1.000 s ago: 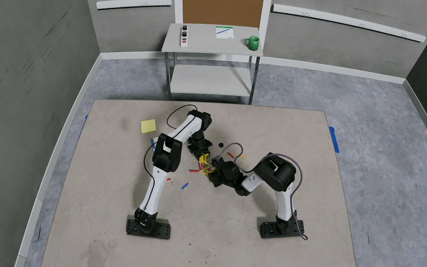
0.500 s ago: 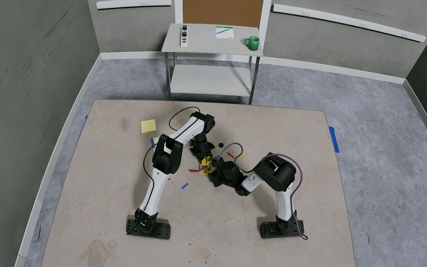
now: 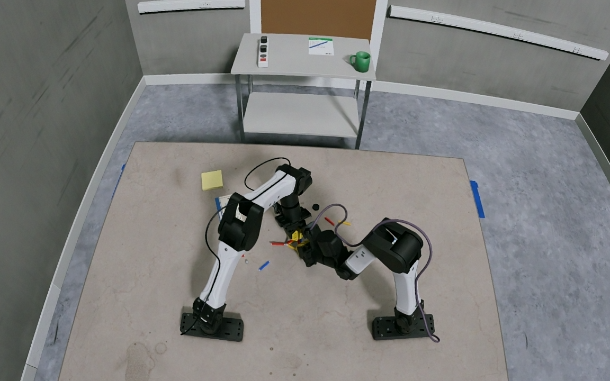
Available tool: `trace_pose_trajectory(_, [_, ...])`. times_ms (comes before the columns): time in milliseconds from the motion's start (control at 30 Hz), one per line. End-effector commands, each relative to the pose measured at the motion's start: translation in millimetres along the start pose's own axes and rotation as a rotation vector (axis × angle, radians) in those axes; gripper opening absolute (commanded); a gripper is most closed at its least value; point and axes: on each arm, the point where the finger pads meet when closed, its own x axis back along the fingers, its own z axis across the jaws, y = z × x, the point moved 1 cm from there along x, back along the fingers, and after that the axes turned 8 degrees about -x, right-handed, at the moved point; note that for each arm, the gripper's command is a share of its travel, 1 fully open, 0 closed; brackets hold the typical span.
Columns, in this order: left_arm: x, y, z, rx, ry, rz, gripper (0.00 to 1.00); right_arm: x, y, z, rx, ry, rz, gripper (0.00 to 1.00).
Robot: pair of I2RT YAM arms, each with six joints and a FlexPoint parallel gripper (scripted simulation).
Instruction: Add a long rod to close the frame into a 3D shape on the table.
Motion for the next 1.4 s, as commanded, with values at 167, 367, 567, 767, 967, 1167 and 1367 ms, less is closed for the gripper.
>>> trace_pose_trajectory(167, [10,-10,-7,-0.017,-0.025,-0.033,0.0,0,10,3,-0.001,0.01,-0.032,0.0])
trace_pose_trajectory(367, [11,-7,-5,-0.008,-0.029,-0.032,0.15,0,11,3,-0.001,0.01,-0.035,0.0])
trace_pose_trajectory(567, [6,-1,-3,0.0,-0.007,-0.011,0.15,0,11,3,-0.001,0.01,-0.035,0.0])
trace_pose_trajectory(767, [16,5,-3,0.006,0.0,-0.013,0.15,0,10,3,-0.002,0.009,-0.034,0.0])
trace_pose_trajectory(967, [22,10,1,0.014,0.022,-0.005,0.15,0,10,3,-0.002,0.009,-0.034,0.0])
trace_pose_trajectory(1167, [65,-5,-3,0.006,-0.062,-0.059,0.15,0,10,3,-0.002,0.009,-0.034,0.11])
trace_pose_trajectory(1367, [59,-5,-4,0.011,-0.05,-0.049,0.15,13,10,4,-0.001,0.012,-0.033,0.18])
